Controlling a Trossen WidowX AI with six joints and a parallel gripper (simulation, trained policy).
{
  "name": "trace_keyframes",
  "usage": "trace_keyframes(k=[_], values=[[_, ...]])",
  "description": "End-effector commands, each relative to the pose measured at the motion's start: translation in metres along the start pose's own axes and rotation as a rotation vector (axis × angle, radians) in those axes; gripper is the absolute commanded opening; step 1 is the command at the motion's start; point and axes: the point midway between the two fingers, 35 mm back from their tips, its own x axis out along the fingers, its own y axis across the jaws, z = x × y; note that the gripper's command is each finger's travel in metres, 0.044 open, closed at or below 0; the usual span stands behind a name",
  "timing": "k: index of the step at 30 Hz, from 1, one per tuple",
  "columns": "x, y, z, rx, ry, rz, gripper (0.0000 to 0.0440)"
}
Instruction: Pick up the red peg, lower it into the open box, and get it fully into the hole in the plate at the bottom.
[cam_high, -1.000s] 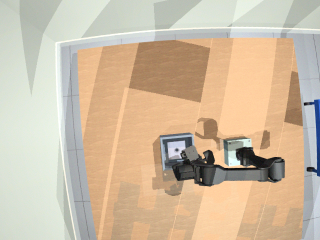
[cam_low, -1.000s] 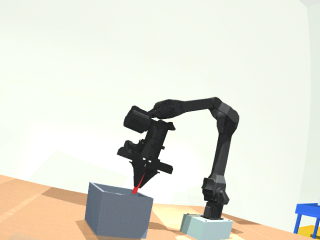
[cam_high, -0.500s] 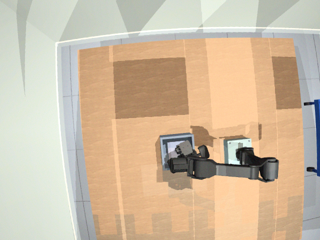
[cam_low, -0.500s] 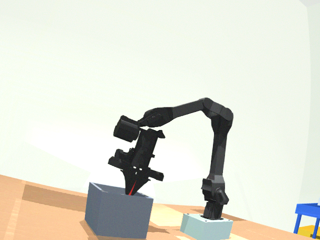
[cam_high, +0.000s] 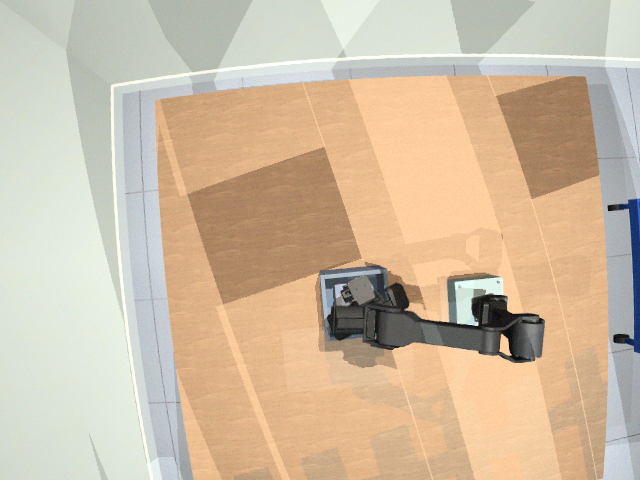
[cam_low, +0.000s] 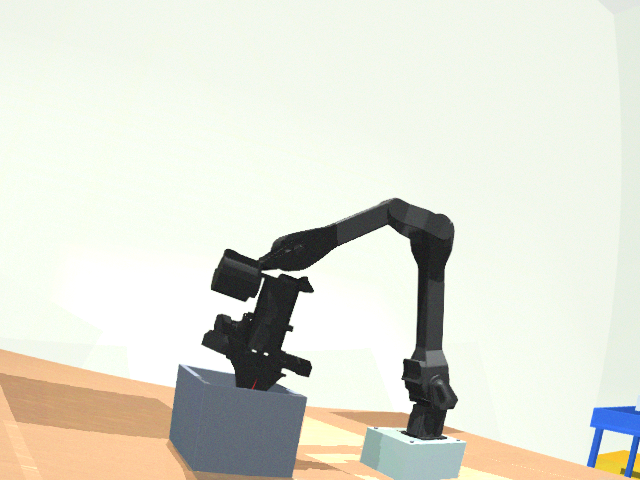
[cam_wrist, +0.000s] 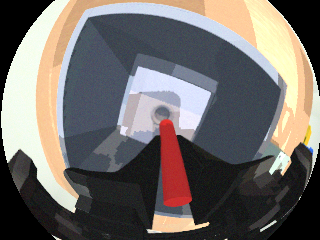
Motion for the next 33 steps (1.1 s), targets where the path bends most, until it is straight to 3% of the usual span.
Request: trace_keyframes(k=[1,9,16,22,26,33], values=[[0.012,0.001,0.001,-0.022,0.014,-0.007,0.0],[0.027,0.003,0.004,-0.056,0.013,-0.028,0.0006],[0.034,0.001,0.004,-0.078,0.036,-0.063,0.0132],[0.03,0.0,0.009,-0.086,0.058,-0.072,0.0136],[0.024,0.003,0.011,-0.073,0.103,-0.059,0.0172],[0.012,0.01,0.018,-0.048,0.171,-0.017,0.0189]])
